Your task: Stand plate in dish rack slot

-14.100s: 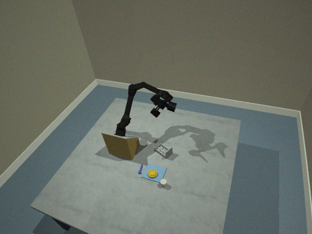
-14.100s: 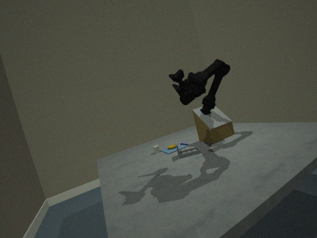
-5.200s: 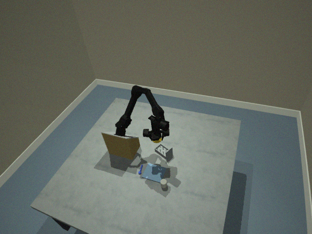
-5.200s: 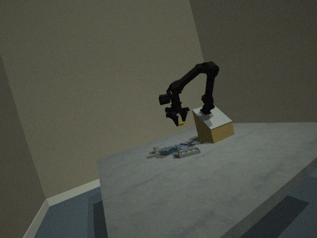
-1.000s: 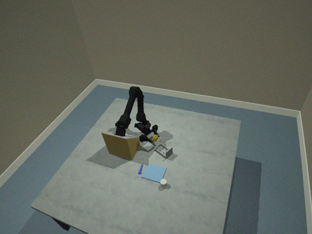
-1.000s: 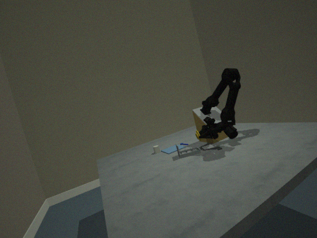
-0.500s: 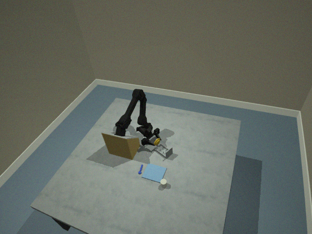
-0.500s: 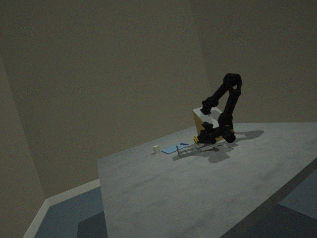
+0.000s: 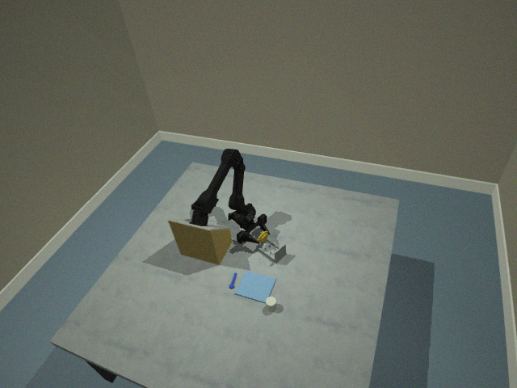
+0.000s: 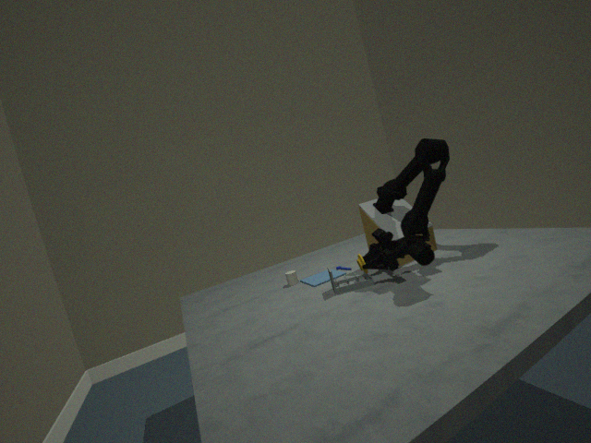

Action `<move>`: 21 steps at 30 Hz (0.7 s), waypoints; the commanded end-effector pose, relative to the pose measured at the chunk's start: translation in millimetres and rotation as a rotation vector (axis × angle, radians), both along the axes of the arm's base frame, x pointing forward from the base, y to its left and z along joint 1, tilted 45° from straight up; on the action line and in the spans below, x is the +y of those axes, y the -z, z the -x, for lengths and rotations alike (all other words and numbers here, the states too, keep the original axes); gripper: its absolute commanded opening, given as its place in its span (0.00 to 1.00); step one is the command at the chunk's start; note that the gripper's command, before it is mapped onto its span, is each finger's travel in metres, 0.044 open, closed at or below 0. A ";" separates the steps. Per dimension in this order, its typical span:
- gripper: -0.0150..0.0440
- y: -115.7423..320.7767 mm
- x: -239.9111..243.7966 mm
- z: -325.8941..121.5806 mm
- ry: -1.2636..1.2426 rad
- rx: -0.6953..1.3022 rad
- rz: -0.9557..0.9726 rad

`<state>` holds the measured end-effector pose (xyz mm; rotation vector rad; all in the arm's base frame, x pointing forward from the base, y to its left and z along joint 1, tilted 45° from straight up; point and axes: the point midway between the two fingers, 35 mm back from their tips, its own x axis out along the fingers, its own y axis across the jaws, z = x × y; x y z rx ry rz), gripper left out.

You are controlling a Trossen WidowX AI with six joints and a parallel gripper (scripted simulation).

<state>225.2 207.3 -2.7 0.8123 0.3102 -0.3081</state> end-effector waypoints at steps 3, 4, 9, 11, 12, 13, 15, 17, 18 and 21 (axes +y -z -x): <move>0.25 3.4 -4.4 -9.0 0.001 0.001 0.003; 0.25 3.8 -4.9 -10.7 0.001 0.001 0.002; 0.25 4.4 -5.5 -12.7 0.002 0.000 0.001; 0.25 5.3 -6.3 -15.2 0.002 -0.001 -0.003; 0.25 5.6 -6.6 -16.1 0.002 -0.002 -0.004; 0.25 5.7 -6.7 -16.4 0.002 -0.002 -0.004; 0.25 10.3 -1.9 -16.3 0.002 -0.003 -0.006; 0.25 19.3 6.7 -16.0 0.001 -0.004 -0.009; 0.25 20.6 7.9 -15.9 0.001 -0.004 -0.009; 0.25 20.3 7.1 -15.6 -0.001 -0.002 -0.006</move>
